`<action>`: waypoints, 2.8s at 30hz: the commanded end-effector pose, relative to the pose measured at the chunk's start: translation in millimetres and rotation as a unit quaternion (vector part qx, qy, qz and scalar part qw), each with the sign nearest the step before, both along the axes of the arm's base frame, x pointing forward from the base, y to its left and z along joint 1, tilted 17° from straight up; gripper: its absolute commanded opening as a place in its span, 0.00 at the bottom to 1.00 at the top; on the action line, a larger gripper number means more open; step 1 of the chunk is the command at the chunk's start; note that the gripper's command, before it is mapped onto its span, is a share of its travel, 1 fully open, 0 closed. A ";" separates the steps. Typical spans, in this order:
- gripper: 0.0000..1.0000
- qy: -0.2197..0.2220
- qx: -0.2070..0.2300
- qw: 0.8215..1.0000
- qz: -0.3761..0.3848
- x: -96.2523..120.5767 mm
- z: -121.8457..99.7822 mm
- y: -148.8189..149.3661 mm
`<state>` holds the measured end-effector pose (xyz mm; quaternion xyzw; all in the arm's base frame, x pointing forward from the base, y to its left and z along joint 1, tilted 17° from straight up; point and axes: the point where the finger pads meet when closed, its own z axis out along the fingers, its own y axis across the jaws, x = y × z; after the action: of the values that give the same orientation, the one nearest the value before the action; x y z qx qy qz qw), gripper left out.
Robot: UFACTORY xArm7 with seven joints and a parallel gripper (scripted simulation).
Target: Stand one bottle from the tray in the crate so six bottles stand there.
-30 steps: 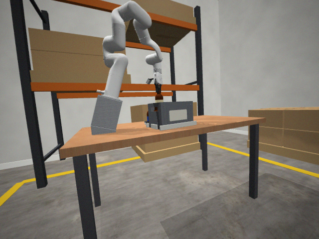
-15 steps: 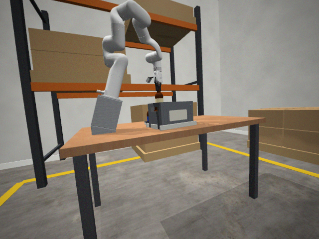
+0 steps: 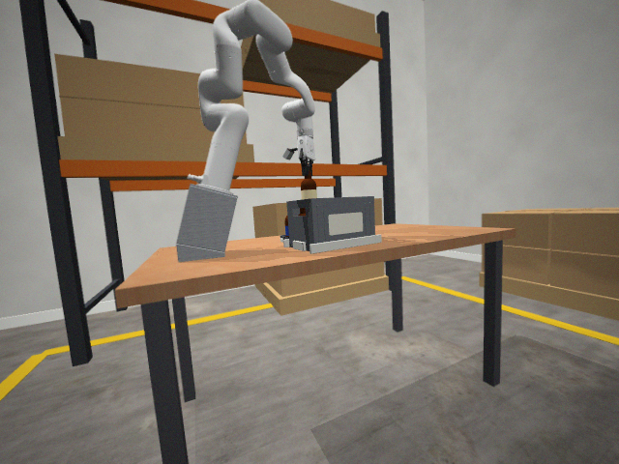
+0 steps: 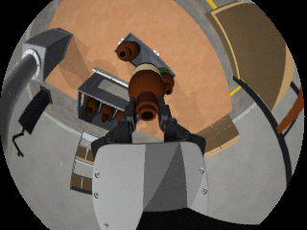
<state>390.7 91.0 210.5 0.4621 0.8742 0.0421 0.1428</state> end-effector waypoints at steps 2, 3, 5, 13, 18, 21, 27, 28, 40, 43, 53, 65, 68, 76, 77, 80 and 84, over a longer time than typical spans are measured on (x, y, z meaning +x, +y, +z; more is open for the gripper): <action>0.00 -0.002 0.001 1.000 0.000 0.9 1.8 0.6; 0.00 -0.002 0.001 1.000 0.000 0.9 1.8 0.6; 0.00 -0.002 0.001 1.000 0.000 0.9 1.8 0.6; 0.00 -0.002 0.001 1.000 0.000 0.9 1.9 0.6; 0.00 -0.002 0.001 1.000 0.000 0.3 3.7 0.7; 0.00 -0.002 0.001 1.000 0.000 -0.4 5.9 0.8; 0.00 -0.002 0.001 1.000 0.000 -2.3 12.3 1.2; 0.00 -0.002 0.001 1.000 0.000 -2.3 12.3 1.2; 0.00 -0.002 0.001 1.000 0.000 -5.3 22.1 1.8; 0.00 -0.002 0.001 1.000 0.000 -5.6 22.8 1.8; 0.00 -0.002 0.001 1.000 0.000 -5.6 22.9 1.8; 0.00 -0.002 0.001 1.000 0.000 -5.6 22.9 1.7; 0.00 -0.002 0.001 1.000 0.000 -5.7 22.9 1.5; 0.00 -0.002 0.001 1.000 0.000 -6.2 22.9 -0.4; 0.00 -0.002 0.001 1.000 0.000 -6.3 22.9 -0.8; 0.00 -0.002 0.001 1.000 0.000 -6.4 22.9 -1.2; 0.00 -0.002 0.001 1.000 0.000 -7.0 22.8 -3.4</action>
<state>383.3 88.9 231.7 0.4621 0.8743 0.0421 0.1428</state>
